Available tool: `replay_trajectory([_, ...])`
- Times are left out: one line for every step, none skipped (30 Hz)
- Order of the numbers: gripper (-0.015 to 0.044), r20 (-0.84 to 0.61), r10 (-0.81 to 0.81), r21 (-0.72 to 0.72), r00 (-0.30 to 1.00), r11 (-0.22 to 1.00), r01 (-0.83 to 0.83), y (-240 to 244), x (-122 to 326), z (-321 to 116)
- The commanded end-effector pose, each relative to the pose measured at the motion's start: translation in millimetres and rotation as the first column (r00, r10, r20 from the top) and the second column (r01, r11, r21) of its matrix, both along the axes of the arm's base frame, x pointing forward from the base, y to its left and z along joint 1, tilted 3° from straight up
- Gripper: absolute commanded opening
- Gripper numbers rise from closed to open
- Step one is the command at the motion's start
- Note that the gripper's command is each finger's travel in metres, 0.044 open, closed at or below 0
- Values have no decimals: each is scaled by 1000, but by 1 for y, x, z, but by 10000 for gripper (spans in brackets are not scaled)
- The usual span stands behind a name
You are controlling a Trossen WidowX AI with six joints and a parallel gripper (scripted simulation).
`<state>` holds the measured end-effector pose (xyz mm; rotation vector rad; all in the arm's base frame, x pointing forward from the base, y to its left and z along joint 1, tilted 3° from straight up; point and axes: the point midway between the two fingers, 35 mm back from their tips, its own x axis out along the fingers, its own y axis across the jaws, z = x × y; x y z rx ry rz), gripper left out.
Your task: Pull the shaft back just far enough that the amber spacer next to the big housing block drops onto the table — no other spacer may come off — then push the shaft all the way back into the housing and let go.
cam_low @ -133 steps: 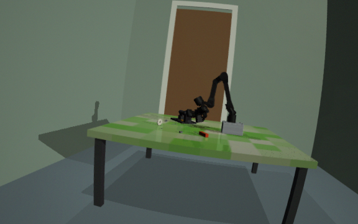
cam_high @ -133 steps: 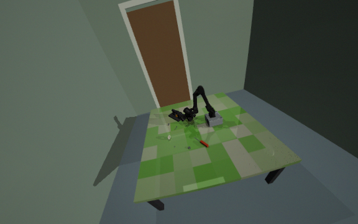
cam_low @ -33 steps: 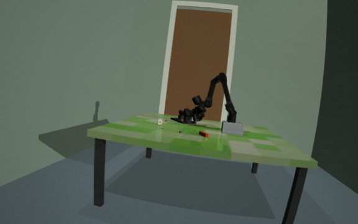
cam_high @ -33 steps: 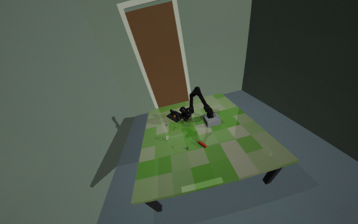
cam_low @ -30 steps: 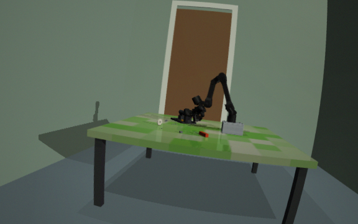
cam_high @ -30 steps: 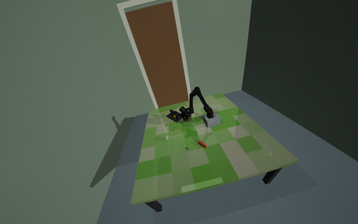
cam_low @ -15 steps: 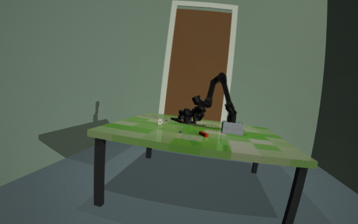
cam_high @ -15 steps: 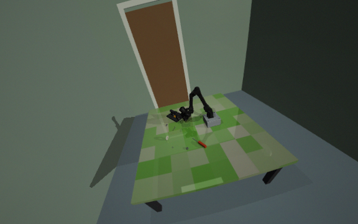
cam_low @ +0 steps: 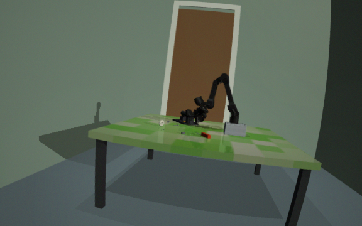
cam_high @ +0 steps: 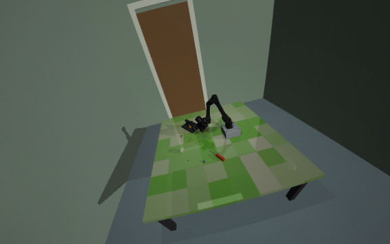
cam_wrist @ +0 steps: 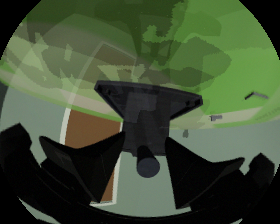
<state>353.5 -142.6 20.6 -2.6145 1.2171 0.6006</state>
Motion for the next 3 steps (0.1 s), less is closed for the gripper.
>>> replay_trajectory([341, 0, 2, 1, 1000, 1000, -2, 2, -1, 1])
replay_trajectory([368, -1, 2, 2, 1000, 1000, -2, 4, -2, 2])
replay_trajectory([394, -2, 1, 3, 1000, 1000, -1, 8, -5, 5])
